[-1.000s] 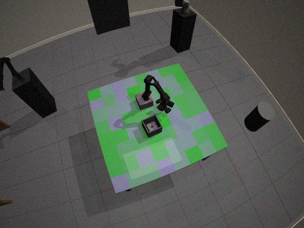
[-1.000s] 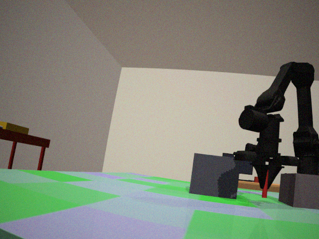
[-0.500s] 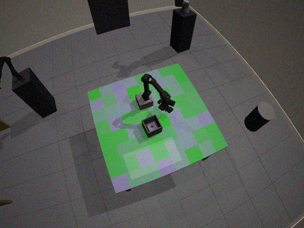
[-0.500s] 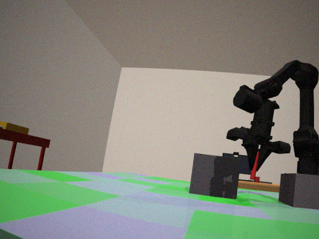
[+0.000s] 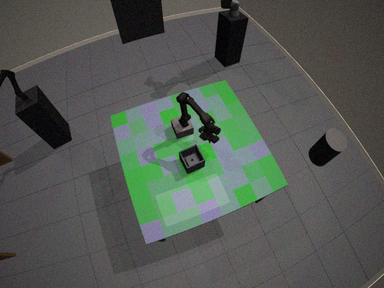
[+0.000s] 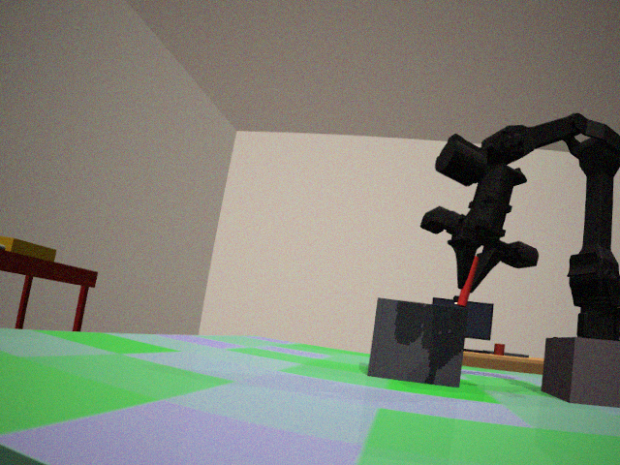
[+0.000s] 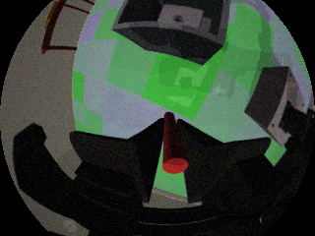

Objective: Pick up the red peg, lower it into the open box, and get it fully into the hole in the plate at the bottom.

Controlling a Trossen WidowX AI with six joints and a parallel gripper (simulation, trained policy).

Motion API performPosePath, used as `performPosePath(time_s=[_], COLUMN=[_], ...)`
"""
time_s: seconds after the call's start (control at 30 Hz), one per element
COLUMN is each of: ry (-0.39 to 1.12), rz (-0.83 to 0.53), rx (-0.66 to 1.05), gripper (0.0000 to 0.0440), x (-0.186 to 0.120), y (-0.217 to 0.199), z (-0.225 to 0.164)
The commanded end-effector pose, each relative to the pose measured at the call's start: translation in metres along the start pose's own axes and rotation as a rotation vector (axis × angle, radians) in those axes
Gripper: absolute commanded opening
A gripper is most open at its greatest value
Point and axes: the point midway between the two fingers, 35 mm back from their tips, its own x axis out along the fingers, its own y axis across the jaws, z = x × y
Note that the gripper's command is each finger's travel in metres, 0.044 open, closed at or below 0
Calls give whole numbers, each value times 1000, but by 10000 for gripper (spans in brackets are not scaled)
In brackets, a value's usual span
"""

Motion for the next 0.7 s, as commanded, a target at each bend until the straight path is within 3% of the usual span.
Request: performPosePath(time_s=[0.0,0.67], ry=[-16,-108], rz=[18,-27], rx=[-4,24], gripper=[0,0], x=[-11,-28], y=[8,16], z=[10,85])
